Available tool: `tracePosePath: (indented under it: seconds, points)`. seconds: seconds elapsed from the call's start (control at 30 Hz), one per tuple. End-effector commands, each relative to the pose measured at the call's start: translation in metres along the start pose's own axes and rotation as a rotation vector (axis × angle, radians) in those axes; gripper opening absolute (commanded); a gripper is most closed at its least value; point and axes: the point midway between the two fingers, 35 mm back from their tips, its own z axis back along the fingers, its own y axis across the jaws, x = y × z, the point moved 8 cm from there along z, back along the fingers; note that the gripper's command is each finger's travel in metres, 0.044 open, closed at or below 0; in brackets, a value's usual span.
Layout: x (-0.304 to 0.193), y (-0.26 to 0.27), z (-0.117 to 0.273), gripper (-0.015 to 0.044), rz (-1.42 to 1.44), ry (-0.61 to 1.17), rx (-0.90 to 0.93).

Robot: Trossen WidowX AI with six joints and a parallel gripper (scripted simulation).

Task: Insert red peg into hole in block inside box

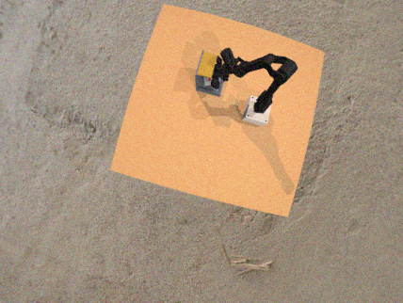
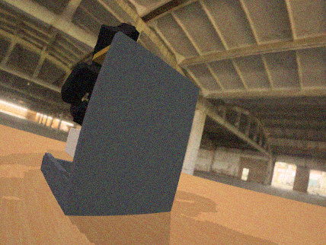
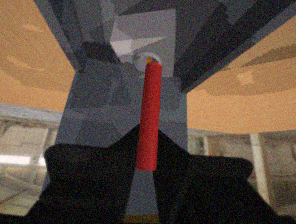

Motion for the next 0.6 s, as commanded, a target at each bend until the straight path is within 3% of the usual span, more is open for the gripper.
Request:
tracePosePath:
  seconds: [0.0,0.57]
  points:
    - [-0.0024,0.0018,-0.0021,0.0,-0.001,0.003,0.004]
    - [-0.0059,0.005,-0.0065,0.0,-0.001,0.004,0.004]
